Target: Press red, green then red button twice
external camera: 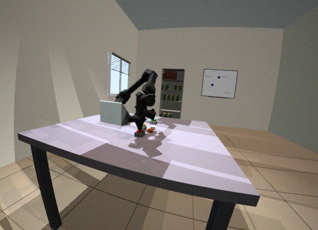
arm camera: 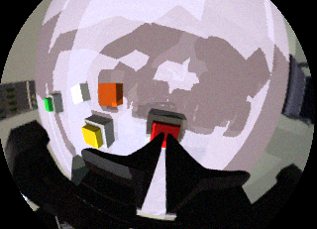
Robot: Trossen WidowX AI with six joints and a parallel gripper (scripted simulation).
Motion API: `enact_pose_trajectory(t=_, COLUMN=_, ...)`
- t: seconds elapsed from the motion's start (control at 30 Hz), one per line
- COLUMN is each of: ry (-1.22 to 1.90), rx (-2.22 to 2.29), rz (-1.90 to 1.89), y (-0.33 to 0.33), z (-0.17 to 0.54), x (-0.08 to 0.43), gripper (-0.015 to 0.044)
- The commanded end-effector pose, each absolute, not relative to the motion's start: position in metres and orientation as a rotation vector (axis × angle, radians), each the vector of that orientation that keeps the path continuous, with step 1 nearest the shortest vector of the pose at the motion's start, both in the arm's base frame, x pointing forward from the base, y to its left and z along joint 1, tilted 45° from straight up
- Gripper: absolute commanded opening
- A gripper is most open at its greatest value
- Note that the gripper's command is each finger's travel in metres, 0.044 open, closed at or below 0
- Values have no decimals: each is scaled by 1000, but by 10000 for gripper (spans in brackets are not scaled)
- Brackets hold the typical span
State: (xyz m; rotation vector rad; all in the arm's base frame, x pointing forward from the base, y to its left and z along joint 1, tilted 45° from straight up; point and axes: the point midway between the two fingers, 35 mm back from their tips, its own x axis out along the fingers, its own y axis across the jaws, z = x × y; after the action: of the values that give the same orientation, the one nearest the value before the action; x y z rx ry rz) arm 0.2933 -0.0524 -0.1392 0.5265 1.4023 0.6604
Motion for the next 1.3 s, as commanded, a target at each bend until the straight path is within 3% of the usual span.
enact_pose_trajectory(t=0.0, ry=1405, rx=536, rz=660, y=-51, z=-139, x=292, gripper=20)
enact_pose_trajectory(t=0.4, ry=1405, rx=535, rz=658, y=-76, z=-115, x=291, gripper=20)
enact_pose_trajectory(t=0.67, ry=1421, rx=509, rz=622, y=-23, z=-24, x=320, gripper=230)
enact_pose_trajectory(t=0.87, ry=1418, rx=505, rz=614, y=37, z=56, x=314, gripper=387)
enact_pose_trajectory(t=1.27, ry=1405, rx=550, rz=669, y=136, z=177, x=224, gripper=400)
